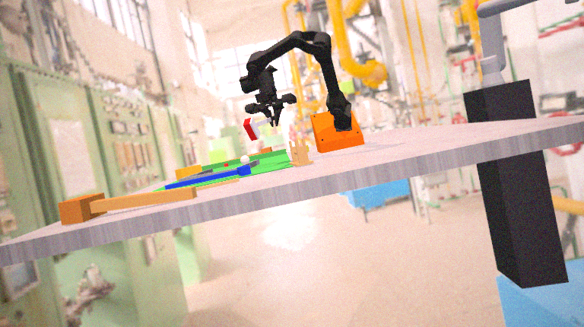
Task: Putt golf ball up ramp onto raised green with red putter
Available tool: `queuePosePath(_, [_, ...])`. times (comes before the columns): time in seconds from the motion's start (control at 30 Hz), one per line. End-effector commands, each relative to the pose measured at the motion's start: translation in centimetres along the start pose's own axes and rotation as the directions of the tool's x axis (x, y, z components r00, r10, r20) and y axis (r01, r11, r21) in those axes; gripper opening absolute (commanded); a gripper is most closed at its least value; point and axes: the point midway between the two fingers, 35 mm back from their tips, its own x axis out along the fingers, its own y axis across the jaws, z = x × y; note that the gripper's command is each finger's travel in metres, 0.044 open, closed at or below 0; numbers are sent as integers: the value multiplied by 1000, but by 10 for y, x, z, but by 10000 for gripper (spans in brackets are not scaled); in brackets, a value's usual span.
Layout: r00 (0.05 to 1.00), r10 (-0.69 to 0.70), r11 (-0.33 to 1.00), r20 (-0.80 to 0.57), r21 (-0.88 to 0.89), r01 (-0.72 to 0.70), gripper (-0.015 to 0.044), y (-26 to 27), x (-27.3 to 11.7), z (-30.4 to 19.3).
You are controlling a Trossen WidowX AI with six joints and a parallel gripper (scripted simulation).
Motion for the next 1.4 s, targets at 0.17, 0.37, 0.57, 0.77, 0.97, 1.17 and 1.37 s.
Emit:
queuePosePath(0.17, [997,-51,953,-55,297,65,0,-34,-23,-59])
queuePosePath(0.37, [994,-60,867,-88,488,96,0,-47,-34,-99])
queuePosePath(0.57, [991,-64,744,-117,657,125,0,-55,-45,-142])
queuePosePath(0.77, [988,-60,587,-141,796,149,0,-58,-54,-186])
queuePosePath(0.97, [986,-50,406,-159,899,165,0,-55,-60,-231])
queuePosePath(1.17, [985,-37,209,-170,962,174,0,-47,-63,-276])
queuePosePath(1.37, [984,-25,56,-174,983,175,0,-37,-63,-309])
